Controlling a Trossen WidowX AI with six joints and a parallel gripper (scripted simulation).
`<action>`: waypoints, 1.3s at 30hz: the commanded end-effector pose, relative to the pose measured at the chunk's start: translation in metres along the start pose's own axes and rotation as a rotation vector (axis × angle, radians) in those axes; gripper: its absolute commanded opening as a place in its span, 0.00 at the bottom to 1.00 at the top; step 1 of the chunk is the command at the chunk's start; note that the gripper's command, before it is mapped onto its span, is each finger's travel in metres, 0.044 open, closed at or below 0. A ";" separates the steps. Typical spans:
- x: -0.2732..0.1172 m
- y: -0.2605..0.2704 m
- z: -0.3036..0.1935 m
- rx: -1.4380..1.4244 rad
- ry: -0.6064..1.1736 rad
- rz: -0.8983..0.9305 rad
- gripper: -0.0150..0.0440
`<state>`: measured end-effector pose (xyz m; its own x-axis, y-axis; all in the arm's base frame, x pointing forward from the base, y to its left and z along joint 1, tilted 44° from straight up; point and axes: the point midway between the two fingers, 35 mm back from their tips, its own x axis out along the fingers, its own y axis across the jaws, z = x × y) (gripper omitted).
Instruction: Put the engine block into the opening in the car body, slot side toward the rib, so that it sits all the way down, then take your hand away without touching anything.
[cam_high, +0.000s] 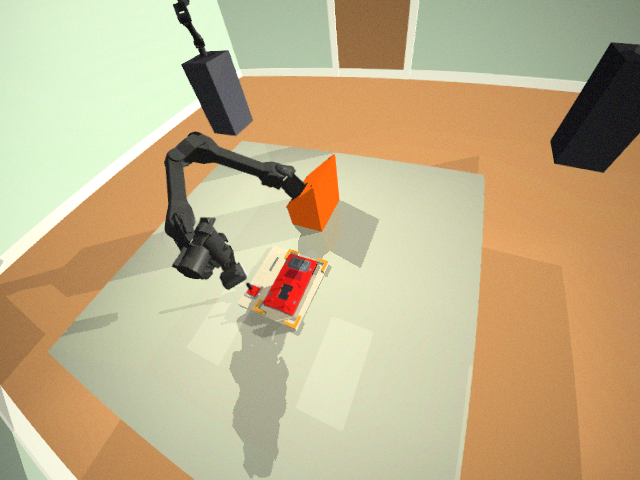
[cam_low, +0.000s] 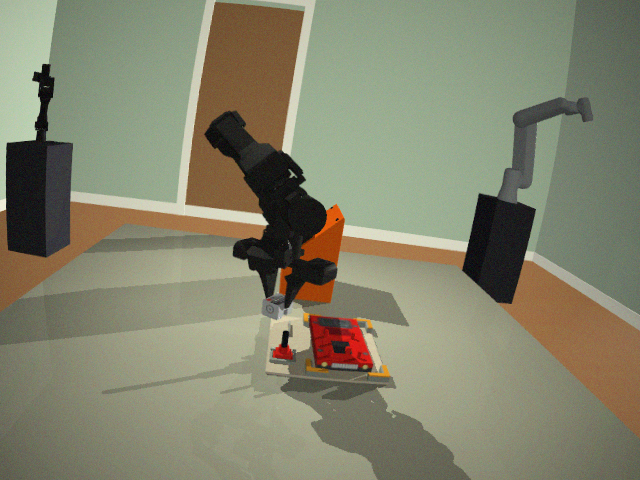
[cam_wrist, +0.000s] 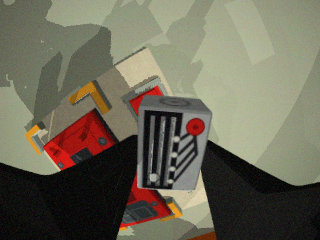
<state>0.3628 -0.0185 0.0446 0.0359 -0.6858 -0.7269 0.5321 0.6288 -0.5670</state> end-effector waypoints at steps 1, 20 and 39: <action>0.003 0.012 -0.008 -0.059 0.001 0.004 0.25; 0.023 0.057 -0.046 -0.306 0.001 0.004 0.25; 0.045 0.094 -0.090 -0.557 -0.001 -0.002 0.25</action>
<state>0.3425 0.0369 -0.0680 0.0352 -0.6885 -0.7244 0.0498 0.7251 -0.6868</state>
